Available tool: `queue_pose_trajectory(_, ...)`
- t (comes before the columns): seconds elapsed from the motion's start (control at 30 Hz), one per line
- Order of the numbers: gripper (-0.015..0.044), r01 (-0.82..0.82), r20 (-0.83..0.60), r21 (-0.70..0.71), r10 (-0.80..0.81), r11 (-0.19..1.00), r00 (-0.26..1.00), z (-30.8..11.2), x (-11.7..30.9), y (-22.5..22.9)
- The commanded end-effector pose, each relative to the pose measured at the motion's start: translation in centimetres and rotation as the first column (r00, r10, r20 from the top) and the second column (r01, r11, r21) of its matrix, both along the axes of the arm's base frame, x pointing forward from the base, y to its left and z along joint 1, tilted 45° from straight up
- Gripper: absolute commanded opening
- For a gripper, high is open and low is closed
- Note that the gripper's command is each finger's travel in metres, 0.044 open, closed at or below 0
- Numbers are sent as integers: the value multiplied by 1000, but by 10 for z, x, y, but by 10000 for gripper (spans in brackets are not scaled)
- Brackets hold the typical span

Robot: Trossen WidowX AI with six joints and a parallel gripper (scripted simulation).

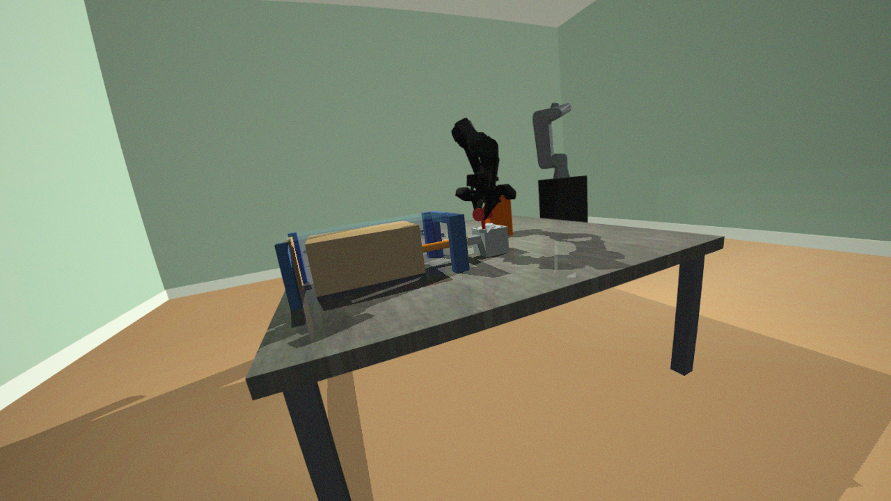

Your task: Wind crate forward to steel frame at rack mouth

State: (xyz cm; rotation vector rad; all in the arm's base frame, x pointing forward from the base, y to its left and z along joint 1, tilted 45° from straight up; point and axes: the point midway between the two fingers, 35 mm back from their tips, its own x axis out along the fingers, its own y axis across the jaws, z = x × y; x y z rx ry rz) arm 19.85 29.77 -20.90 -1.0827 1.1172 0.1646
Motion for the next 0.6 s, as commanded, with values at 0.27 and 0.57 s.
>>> queue_pose_trajectory(0.27, 0, -8, -45, 4, 8, 1000, 999, -12, -29, 4)
queue_pose_trajectory(0.57, 0, -8, -46, 4, 8, 1000, 999, -14, -39, 5)
